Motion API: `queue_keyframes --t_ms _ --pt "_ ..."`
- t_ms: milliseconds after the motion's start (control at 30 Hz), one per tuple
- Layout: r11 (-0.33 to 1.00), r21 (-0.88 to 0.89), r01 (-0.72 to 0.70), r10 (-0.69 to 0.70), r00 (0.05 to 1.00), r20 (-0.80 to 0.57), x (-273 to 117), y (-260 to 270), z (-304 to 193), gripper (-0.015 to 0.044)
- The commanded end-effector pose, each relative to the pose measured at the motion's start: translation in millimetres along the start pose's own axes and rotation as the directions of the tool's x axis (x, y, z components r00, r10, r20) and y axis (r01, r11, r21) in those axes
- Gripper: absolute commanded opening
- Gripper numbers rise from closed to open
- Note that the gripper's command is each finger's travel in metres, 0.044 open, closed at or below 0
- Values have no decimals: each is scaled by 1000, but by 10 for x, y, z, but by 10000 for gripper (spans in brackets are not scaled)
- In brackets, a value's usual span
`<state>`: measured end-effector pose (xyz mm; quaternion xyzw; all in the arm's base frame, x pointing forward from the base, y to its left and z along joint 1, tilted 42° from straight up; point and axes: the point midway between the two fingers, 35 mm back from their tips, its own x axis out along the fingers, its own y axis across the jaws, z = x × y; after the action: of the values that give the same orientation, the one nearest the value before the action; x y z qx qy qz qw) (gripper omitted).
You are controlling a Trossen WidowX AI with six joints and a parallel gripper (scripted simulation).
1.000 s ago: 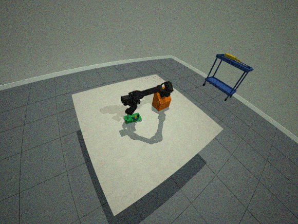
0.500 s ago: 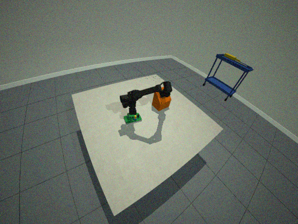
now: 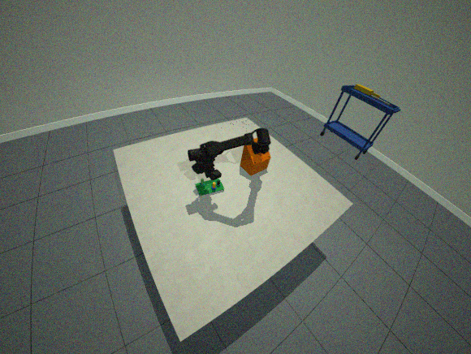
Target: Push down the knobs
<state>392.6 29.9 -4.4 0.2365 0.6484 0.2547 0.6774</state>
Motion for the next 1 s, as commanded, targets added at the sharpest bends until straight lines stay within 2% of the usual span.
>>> queue_keyframes --t_ms 0,233,467,967 --pt "990 -144 3 -3 1000 -1 -12 -22 19 0" --pt "926 -377 1 -2 1000 -2 -25 -52 39 0" --pt "808 -589 -1 -1 1000 -3 -39 -83 58 0" --pt "409 -913 -5 1 1000 -5 -68 -148 98 0"
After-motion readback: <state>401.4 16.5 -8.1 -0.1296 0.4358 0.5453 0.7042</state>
